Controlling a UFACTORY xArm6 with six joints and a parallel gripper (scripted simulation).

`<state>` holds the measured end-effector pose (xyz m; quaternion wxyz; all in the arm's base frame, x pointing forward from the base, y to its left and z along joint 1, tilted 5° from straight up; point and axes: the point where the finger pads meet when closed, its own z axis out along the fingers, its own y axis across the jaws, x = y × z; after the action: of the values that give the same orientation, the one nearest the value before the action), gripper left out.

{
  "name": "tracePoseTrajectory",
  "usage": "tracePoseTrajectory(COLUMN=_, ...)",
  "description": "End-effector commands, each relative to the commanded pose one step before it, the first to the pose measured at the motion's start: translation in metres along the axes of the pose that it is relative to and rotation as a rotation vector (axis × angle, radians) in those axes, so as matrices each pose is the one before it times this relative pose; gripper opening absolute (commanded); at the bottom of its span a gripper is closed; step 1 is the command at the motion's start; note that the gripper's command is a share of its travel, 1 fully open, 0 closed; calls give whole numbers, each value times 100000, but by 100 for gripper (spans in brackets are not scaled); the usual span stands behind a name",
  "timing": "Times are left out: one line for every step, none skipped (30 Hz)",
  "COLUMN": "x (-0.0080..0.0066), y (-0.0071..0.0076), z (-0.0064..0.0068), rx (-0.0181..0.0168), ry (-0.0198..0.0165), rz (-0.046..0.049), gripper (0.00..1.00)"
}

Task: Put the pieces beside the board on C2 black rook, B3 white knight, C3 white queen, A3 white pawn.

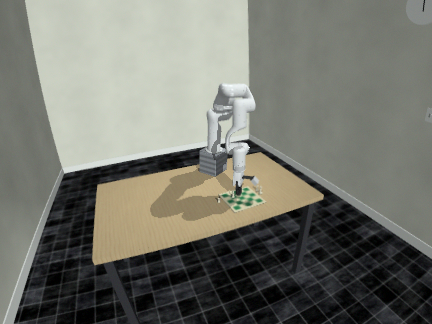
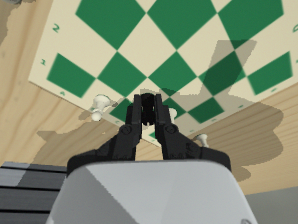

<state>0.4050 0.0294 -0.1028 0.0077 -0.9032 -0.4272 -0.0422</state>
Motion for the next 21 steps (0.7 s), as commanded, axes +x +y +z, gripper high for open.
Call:
tracePoseTrajectory(x=96, y=95, z=-83, rx=-226, ry=210, rz=-4, gripper=0)
tracePoseTrajectory(x=0, y=0, z=0, rx=0, ry=0, rz=0, gripper=0)
tracePoseTrajectory(x=0, y=0, z=0, rx=0, ry=0, rz=0, gripper=0)
tracePoseTrajectory(x=0, y=0, z=0, rx=0, ry=0, rz=0, gripper=0)
tracePoseTrajectory(x=0, y=0, z=0, rx=0, ry=0, rz=0, gripper=0)
tracePoseTrajectory(x=0, y=0, z=0, rx=0, ry=0, rz=0, gripper=0)
tracePoseTrajectory(x=0, y=0, z=0, rx=0, ry=0, rz=0, gripper=0)
tracePoseTrajectory(x=0, y=0, z=0, rx=0, ry=0, rz=0, gripper=0)
tracePoseTrajectory(x=0, y=0, z=2, rx=0, ry=0, rz=0, gripper=0)
tracePoseTrajectory(x=0, y=0, z=5, rx=0, ry=0, rz=0, gripper=0)
tracePoseTrajectory(x=0, y=0, z=8, rx=0, ry=0, rz=0, gripper=0)
tracePoseTrajectory(x=0, y=0, z=13, rx=0, ry=0, rz=0, gripper=0)
tracePoseTrajectory(x=0, y=0, z=17, rx=0, ry=1, rz=0, gripper=0)
tracePoseTrajectory(x=0, y=0, z=21, rx=0, ry=1, rz=0, gripper=0)
tracePoseTrajectory(x=0, y=0, z=25, rx=0, ry=1, rz=0, gripper=0)
tracePoseTrajectory(x=0, y=0, z=28, rx=0, ry=1, rz=0, gripper=0)
tracePoseTrajectory(x=0, y=0, z=31, rx=0, ry=0, rz=0, gripper=0)
tracePoseTrajectory(x=0, y=0, z=0, rx=0, ry=0, rz=0, gripper=0)
tracePoseTrajectory(x=0, y=0, z=0, rx=0, ry=0, rz=0, gripper=0)
tracePoseTrajectory(x=0, y=0, z=33, rx=0, ry=0, rz=0, gripper=0)
tracePoseTrajectory(x=0, y=0, z=34, rx=0, ry=0, rz=0, gripper=0)
